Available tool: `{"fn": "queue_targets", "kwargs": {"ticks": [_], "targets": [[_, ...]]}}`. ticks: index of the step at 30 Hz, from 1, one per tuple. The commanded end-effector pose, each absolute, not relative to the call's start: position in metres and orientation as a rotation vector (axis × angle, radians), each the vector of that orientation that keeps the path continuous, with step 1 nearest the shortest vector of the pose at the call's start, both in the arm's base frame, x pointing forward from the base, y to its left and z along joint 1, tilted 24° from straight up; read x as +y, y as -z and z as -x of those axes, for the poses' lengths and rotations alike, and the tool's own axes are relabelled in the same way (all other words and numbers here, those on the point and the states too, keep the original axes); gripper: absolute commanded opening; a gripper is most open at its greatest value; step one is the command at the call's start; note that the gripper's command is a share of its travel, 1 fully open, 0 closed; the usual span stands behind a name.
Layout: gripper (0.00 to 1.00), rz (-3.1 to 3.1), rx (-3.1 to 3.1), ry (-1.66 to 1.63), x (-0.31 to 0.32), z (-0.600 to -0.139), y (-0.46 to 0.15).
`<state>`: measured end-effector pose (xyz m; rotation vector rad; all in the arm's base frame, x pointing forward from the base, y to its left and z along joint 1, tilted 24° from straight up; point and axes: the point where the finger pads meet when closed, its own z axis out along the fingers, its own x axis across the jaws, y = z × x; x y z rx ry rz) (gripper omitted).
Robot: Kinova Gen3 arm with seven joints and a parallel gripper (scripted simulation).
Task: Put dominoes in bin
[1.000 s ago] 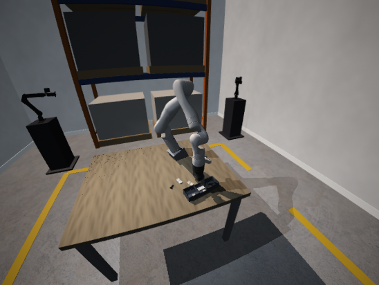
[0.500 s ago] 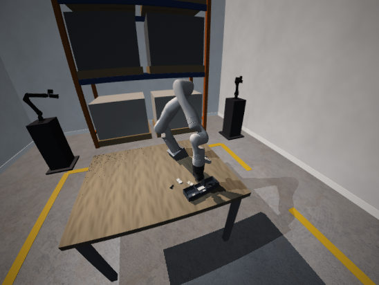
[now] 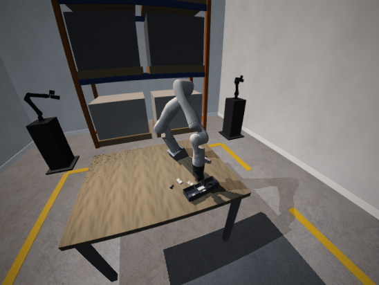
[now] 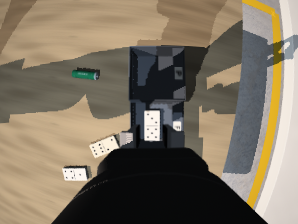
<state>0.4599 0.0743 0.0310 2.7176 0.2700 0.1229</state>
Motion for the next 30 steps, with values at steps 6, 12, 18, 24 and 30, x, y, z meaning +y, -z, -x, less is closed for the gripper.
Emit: {"fn": "queue_targets", "kwargs": {"ticks": [6,12,18,24,30], "targets": [[0.79,-2.745,-0.088,-0.209,0.054,-0.428,-0.038],[0.79,-2.734,-0.364,-0.263,0.035,-0.400,-0.042],[0.79,-2.667,-0.773,-0.340,0.024,-0.384,-0.043],[0.79,-2.547,-1.178,-0.396,0.024,-0.381,-0.042],[0.79,-2.481,-1.344,-0.427,0.025,-0.381,-0.042]]}}
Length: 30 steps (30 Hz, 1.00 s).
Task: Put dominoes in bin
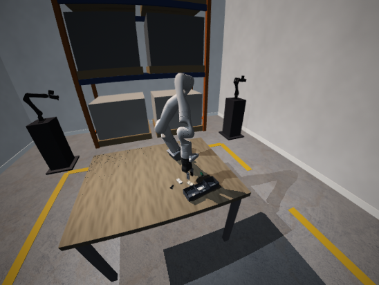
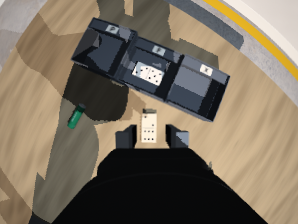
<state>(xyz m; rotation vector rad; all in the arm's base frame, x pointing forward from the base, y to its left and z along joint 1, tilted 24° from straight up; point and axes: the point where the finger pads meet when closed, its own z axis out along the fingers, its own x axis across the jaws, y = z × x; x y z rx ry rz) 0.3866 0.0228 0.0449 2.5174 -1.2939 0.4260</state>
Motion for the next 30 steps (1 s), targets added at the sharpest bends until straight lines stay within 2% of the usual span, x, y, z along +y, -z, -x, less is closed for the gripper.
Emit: {"fn": "queue_targets", "kwargs": {"ticks": [1,30], "targets": [[0.79,-2.481,-1.344,-0.427,0.0252,-0.3803,-0.0422],[0.79,-2.489,-1.321,-0.427,0.0224,-0.3802,-0.0434]]}}
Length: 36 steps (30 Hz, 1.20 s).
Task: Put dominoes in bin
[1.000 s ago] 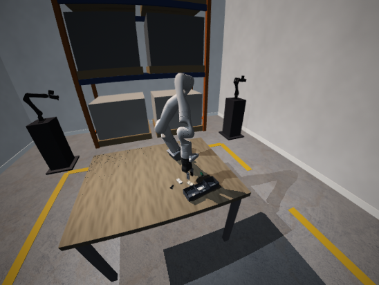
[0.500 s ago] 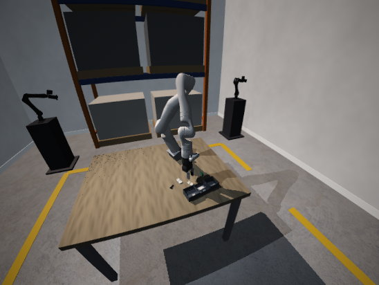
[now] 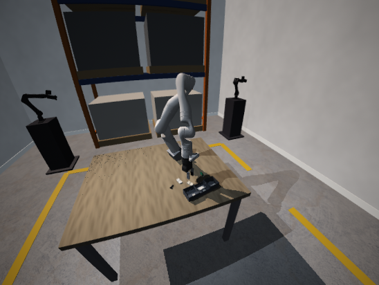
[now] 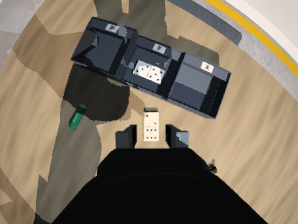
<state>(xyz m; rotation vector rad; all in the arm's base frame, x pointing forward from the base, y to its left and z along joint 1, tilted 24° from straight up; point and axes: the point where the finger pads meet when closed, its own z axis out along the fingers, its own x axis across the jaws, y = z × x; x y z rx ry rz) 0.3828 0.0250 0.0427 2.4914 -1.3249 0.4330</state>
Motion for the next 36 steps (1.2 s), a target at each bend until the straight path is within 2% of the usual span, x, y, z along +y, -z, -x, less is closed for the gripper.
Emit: {"fn": "queue_targets", "kwargs": {"ticks": [1,21,36], "targets": [[0.79,-2.491,-1.325,-0.432,0.024,-0.382,-0.043],[0.79,-2.490,-1.322,-0.432,-0.003,-0.389,0.006],[0.79,-2.487,-1.339,-0.433,0.002,-0.390,0.007]]}}
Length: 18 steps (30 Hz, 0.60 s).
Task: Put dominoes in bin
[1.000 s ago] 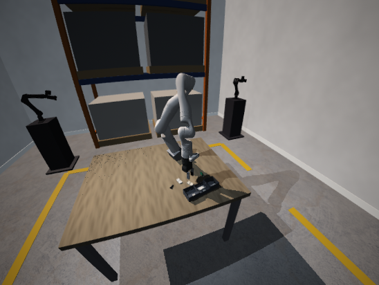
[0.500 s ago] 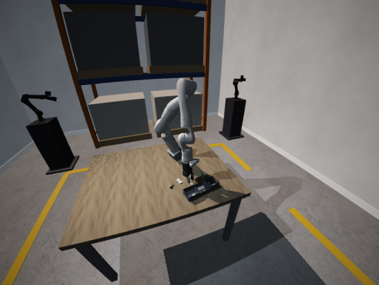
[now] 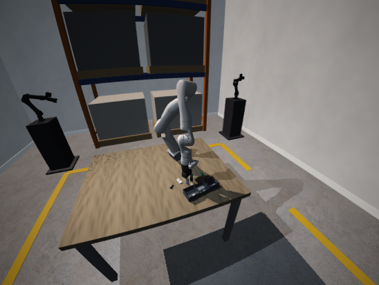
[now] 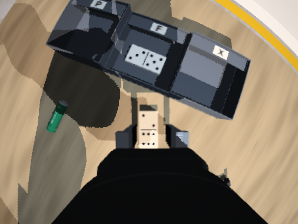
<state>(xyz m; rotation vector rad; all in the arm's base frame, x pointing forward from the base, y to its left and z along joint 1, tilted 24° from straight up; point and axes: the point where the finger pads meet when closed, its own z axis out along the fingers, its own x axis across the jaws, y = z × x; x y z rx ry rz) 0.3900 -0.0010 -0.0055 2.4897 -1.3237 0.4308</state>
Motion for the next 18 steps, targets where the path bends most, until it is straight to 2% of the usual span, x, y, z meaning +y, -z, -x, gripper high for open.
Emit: {"fn": "queue_targets", "kwargs": {"ticks": [1,18], "targets": [[0.79,-2.487,-1.337,-0.432,0.0027,-0.3902,0.0070],[0.79,-2.495,-1.320,-0.438,0.0011,-0.3949,0.0152]]}}
